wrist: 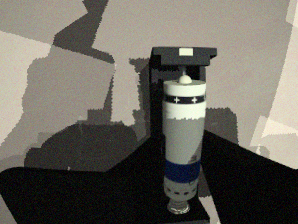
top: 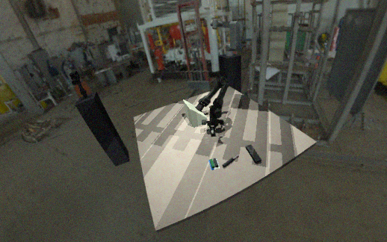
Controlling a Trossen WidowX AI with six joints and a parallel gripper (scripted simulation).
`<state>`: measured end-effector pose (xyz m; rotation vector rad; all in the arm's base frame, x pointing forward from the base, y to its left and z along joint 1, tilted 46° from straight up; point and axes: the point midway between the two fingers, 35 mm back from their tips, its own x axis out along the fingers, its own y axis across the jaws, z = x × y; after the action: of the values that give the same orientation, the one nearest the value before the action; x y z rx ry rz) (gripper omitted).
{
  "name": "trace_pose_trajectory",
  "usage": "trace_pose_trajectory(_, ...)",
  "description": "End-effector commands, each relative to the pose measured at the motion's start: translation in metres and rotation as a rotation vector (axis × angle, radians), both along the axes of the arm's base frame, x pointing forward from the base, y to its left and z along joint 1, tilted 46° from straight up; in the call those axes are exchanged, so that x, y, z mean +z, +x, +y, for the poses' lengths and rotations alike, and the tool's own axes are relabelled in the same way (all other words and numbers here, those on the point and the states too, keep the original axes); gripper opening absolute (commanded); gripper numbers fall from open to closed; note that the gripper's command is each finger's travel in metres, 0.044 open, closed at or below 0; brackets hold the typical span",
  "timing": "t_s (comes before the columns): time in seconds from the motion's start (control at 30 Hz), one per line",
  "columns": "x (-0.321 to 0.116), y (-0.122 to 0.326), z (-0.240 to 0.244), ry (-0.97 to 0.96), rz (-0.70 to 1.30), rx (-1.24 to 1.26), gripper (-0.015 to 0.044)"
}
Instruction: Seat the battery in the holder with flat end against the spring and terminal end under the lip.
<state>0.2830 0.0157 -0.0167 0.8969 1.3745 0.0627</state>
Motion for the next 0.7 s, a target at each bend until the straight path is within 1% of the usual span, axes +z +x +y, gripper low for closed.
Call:
trace_pose_trajectory(0.0, -0.0037, -0.0039, 0.0021, 0.017, 0.033, 0.021, 0.0068)
trace_pose_trajectory(0.67, -0.0041, -0.0013, 0.0032, 0.062, 0.107, 0.094, 0.0068)
